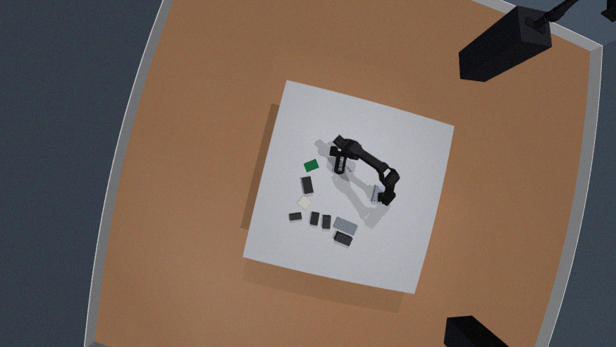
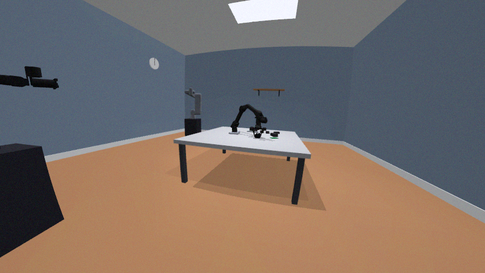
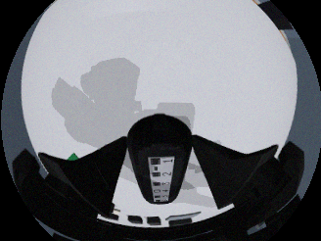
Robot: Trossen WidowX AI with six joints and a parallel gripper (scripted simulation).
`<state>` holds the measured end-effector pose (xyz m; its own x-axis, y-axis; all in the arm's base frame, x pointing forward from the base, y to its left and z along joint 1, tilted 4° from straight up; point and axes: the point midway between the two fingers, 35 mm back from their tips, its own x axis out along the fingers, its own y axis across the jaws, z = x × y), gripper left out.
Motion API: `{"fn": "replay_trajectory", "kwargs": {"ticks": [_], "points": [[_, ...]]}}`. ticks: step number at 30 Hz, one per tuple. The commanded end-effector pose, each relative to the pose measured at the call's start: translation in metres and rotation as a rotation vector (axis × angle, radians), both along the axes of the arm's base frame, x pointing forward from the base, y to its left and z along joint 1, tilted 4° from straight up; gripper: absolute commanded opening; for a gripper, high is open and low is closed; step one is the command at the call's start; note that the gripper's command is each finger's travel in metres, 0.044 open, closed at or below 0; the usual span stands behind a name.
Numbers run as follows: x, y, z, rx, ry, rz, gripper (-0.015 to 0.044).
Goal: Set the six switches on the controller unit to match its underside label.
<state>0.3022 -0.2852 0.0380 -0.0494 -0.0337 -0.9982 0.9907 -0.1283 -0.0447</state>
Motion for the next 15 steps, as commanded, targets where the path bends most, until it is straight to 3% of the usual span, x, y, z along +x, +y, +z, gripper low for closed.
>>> {"fn": "replay_trajectory", "kwargs": {"ticks": [1, 15], "points": [[0.0012, 0.0011, 0.0074, -0.006, -0.007, -0.002, 0.0336], [0.0021, 0.0049, 0.0161, -0.005, -0.007, -0.002, 0.0336]]}}
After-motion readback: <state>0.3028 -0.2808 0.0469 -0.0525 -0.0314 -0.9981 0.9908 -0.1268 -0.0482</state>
